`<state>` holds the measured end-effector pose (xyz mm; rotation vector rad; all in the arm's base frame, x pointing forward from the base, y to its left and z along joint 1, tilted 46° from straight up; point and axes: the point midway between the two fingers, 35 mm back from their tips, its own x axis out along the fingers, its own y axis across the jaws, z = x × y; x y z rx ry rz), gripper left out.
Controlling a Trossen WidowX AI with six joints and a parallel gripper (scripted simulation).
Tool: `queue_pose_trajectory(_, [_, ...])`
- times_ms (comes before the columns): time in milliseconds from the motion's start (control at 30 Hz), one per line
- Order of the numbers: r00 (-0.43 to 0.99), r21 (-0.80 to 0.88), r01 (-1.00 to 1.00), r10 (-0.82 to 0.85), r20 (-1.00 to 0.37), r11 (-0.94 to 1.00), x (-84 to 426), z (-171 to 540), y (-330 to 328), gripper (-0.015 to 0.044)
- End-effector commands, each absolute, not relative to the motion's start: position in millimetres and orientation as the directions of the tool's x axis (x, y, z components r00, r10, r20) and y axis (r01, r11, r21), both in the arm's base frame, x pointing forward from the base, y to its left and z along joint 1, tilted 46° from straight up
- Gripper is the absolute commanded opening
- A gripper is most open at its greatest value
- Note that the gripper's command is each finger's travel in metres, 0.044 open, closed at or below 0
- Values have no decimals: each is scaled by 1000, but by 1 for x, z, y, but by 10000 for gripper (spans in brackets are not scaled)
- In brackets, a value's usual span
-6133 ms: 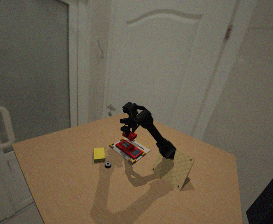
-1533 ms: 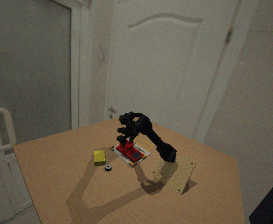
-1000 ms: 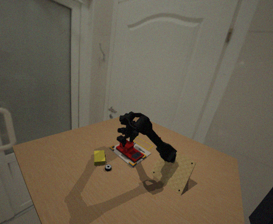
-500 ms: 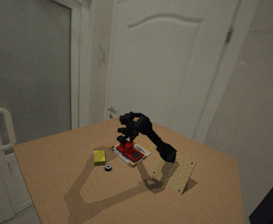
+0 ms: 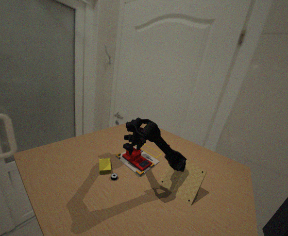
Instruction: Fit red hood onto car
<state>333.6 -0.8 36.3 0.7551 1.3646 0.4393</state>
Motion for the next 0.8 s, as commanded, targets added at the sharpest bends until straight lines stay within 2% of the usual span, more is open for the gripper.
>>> queue_pose_trajectory(0, [176,709,147,687,-705,690,333,35,2,0])
queue_pose_trajectory(767, [177,708,146,686,-705,690,333,36,0,0])
